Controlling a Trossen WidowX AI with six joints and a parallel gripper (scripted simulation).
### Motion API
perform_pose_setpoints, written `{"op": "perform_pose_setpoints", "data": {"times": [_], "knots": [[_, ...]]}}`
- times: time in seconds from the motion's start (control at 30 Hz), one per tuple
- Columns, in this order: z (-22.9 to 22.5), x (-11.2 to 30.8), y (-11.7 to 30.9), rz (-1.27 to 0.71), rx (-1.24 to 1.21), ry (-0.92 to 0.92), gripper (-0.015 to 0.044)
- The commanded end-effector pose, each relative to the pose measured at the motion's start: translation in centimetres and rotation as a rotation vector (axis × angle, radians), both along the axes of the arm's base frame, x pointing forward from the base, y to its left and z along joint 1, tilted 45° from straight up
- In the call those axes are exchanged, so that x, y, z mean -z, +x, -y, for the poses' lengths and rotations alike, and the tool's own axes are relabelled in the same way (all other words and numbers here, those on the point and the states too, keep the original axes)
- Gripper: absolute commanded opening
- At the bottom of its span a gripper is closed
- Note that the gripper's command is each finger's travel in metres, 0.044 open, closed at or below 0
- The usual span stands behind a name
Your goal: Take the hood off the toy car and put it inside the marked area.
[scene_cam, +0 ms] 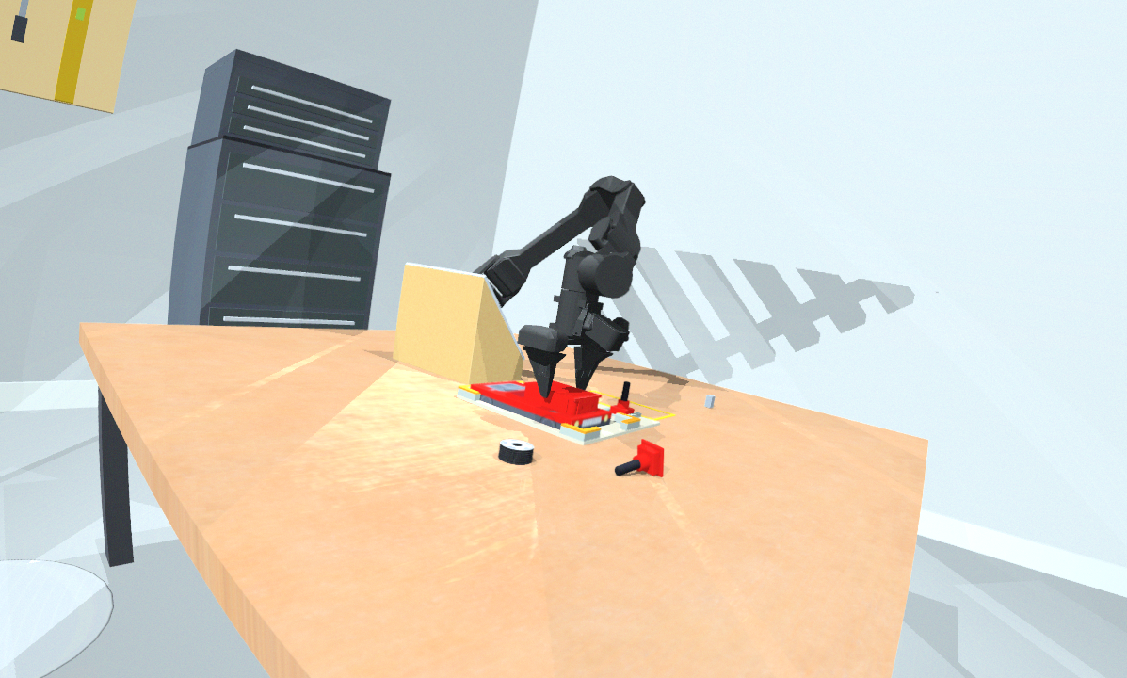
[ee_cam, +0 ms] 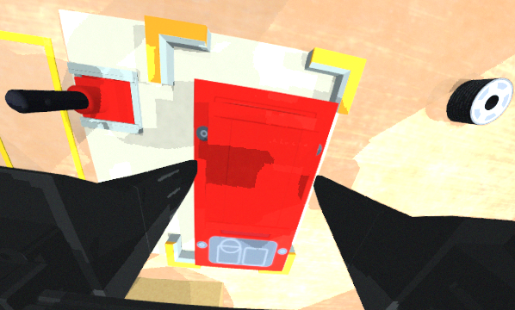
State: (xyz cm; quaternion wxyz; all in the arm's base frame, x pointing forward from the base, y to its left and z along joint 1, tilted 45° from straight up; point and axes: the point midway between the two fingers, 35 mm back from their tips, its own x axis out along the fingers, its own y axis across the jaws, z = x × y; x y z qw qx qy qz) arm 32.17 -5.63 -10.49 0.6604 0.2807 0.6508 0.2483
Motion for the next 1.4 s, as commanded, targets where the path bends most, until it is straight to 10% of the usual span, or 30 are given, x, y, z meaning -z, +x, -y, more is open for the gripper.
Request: {"op": "perform_pose_setpoints", "data": {"times": [0.0, 0.27, 0.7, 1.07, 1.37], "knots": [[-0.3, 0.3, -0.2, -0.008, 0.004, 0.006, 0.044], [-0.6, 0.5, -0.2, -0.008, 0.004, 0.007, 0.044], [-0.3, 0.3, 0.0, 0.0, 0.0, 0.0, 0.0275], [0.1, -0.1, 0.0, 0.0, 0.0, 0.0, 0.0], [0.5, -0.5, 0.0, -0.001, 0.001, 0.0, 0.0]]}}
